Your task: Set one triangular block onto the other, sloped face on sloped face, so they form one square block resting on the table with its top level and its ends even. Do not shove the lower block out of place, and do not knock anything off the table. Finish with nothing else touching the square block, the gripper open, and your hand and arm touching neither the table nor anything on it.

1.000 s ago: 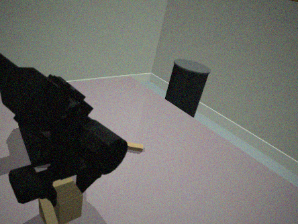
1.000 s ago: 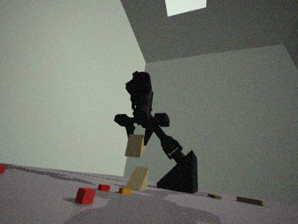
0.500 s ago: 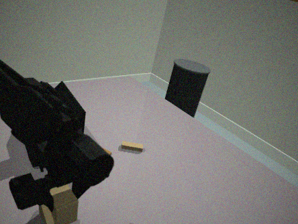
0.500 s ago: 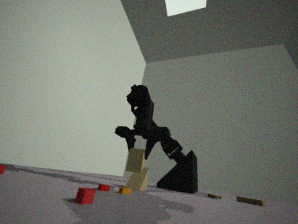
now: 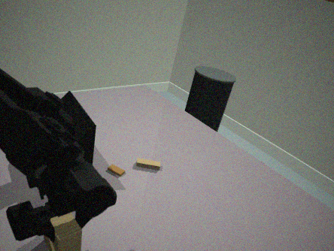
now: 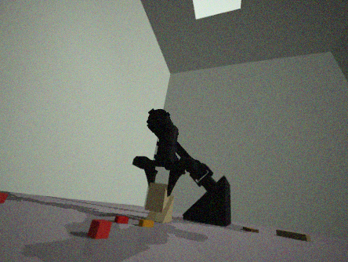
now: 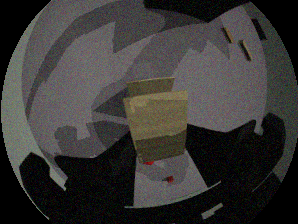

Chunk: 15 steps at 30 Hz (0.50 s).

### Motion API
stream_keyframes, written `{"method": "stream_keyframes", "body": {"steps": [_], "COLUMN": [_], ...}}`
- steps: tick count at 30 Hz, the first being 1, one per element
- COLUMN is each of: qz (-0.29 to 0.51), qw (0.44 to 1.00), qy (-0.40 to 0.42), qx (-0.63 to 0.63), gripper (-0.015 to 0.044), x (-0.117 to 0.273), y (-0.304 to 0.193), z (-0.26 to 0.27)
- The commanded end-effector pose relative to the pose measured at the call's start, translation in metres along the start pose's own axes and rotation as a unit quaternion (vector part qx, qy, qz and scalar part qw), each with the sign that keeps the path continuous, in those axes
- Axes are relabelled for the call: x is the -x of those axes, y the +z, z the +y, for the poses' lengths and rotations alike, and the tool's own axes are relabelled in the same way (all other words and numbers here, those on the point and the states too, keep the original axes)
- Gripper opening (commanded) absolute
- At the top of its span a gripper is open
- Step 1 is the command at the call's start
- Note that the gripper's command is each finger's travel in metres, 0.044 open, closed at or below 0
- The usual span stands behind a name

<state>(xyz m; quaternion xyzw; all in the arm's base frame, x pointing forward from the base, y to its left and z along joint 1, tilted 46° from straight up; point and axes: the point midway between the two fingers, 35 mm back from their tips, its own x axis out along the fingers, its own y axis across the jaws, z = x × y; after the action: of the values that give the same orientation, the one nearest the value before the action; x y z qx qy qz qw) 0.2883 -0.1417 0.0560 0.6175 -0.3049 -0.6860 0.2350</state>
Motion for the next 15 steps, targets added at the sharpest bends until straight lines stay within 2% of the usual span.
{"method": "stream_keyframes", "body": {"steps": [1, 15], "qz": [0.002, -0.003], "qw": [1.000, 1.000], "qy": [-0.001, 0.002], "qx": [0.000, -0.004], "gripper": [0.0000, 0.0000], "x": [0.0002, -0.0068], "y": [0.0001, 0.0027], "z": [0.0007, 0.0004]}}
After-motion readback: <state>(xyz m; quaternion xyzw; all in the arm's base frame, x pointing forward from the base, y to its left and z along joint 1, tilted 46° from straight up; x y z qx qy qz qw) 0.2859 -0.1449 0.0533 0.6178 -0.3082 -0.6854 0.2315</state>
